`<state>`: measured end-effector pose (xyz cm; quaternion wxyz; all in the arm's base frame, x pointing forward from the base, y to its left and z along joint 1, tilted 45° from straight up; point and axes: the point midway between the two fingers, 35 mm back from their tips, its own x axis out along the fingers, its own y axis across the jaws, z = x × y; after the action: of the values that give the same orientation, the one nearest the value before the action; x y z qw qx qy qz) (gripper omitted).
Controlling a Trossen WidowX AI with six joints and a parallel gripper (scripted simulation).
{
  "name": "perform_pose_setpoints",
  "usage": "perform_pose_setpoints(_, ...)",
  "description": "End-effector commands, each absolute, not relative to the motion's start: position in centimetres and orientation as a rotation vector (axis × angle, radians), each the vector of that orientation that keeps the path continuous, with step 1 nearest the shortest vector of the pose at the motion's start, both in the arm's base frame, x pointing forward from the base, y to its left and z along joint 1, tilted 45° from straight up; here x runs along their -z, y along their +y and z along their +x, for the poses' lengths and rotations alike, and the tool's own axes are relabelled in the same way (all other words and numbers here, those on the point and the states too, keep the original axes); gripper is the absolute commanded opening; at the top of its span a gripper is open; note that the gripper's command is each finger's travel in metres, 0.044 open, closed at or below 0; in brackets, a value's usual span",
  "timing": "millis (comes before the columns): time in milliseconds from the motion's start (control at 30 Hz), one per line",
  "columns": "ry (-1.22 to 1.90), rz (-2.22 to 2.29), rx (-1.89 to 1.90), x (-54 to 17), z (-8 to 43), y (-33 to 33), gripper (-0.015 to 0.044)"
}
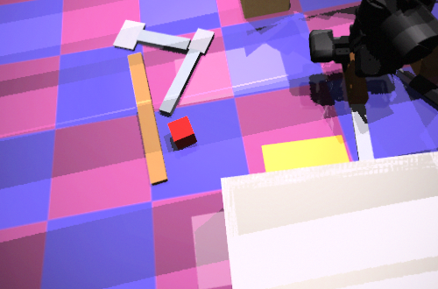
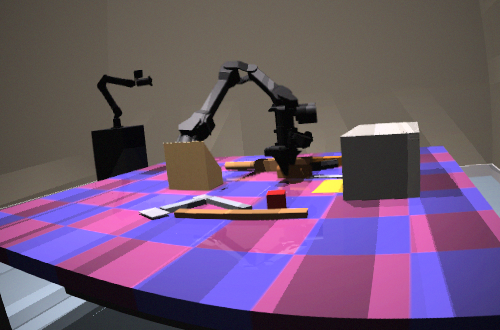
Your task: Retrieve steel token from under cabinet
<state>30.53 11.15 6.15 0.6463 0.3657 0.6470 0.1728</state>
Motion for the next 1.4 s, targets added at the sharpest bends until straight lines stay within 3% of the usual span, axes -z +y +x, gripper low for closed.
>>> perform_pose_setpoints(0,1.471,0.832,-0.398,-6.1,31.2,11.0,0.0000)
perform_pose_setpoints(1367,1.469,0.832,-0.397,-5.7,35.6,9.8,0.0000)
